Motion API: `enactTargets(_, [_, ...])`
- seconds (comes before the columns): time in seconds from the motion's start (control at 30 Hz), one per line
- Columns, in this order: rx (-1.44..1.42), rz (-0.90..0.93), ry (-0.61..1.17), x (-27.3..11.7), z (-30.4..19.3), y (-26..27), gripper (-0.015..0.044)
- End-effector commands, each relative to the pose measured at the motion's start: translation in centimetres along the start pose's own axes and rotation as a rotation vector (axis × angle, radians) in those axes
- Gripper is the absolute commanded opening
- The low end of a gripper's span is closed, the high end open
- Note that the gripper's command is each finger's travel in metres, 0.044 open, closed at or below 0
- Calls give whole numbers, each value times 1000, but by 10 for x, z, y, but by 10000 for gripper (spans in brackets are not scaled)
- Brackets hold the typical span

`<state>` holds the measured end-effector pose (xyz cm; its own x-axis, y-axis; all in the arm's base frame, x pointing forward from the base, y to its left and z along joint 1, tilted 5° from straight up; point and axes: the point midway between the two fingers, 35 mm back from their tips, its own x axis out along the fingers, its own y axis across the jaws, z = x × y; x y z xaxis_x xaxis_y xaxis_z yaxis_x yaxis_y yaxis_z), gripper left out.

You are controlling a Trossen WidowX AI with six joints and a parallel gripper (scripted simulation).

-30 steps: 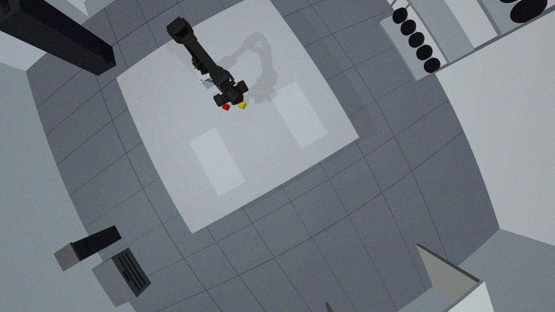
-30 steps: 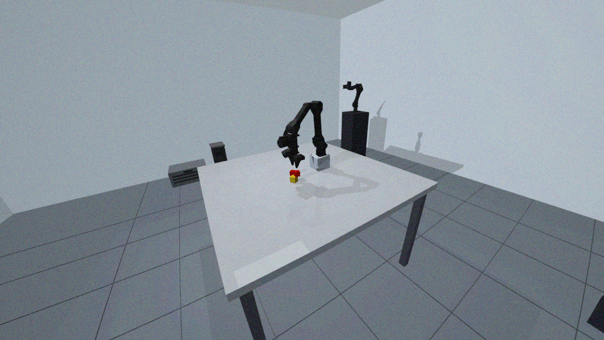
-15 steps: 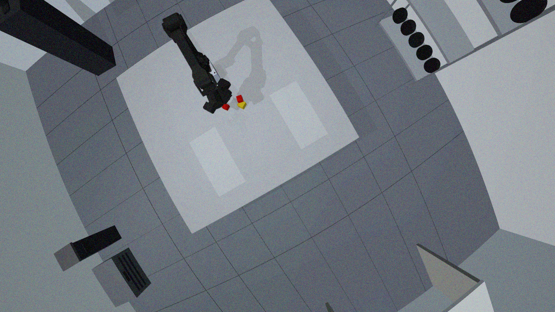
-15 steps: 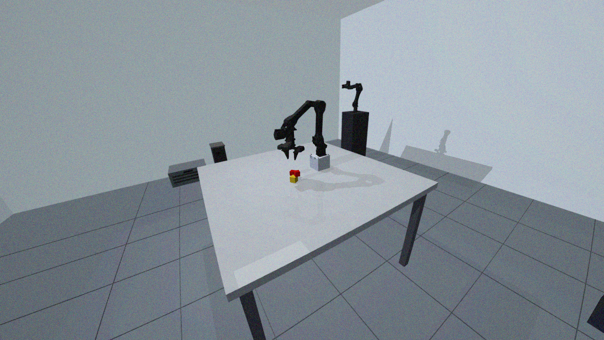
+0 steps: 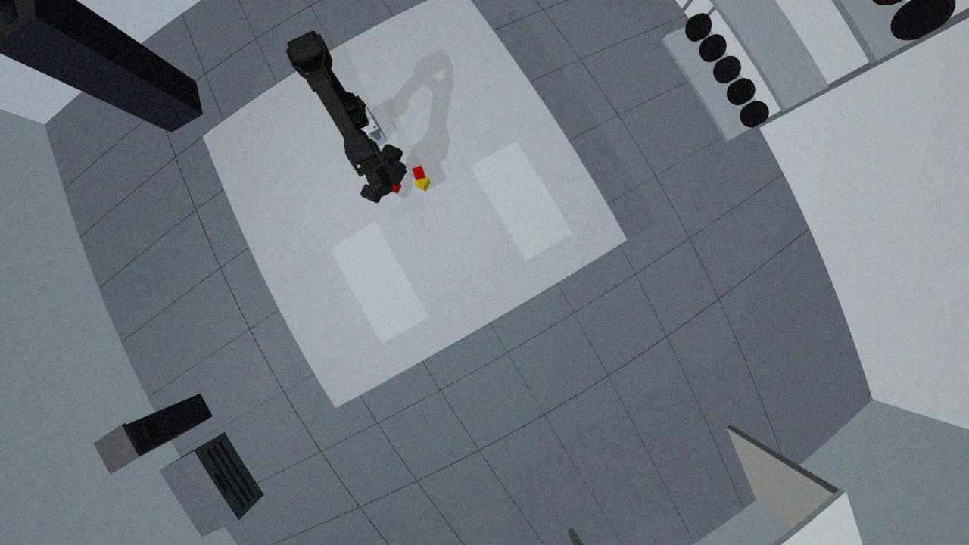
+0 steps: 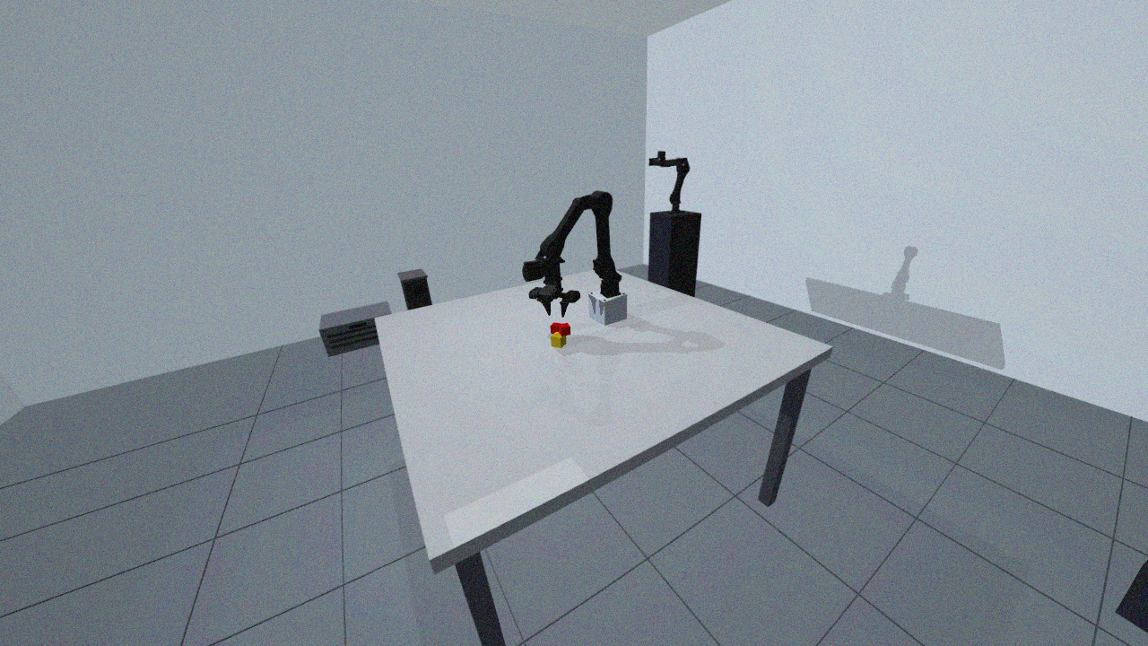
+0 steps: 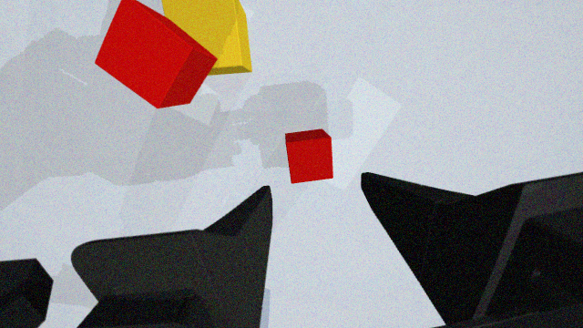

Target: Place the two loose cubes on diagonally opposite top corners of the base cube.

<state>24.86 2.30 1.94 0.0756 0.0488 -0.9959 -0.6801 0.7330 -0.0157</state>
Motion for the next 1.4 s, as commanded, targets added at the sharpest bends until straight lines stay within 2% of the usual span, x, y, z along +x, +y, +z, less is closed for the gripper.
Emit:
enactTargets(0.0, [-2,-6,-11,5,2,0,265])
enactTargets(1.0, [-2,-5,-10,52,2,0,265])
enactTargets(1.2, [-2,-5,-10,52,2,0,107])
enactTargets(1.37, [-2,-5,-10,50,2,-1,105])
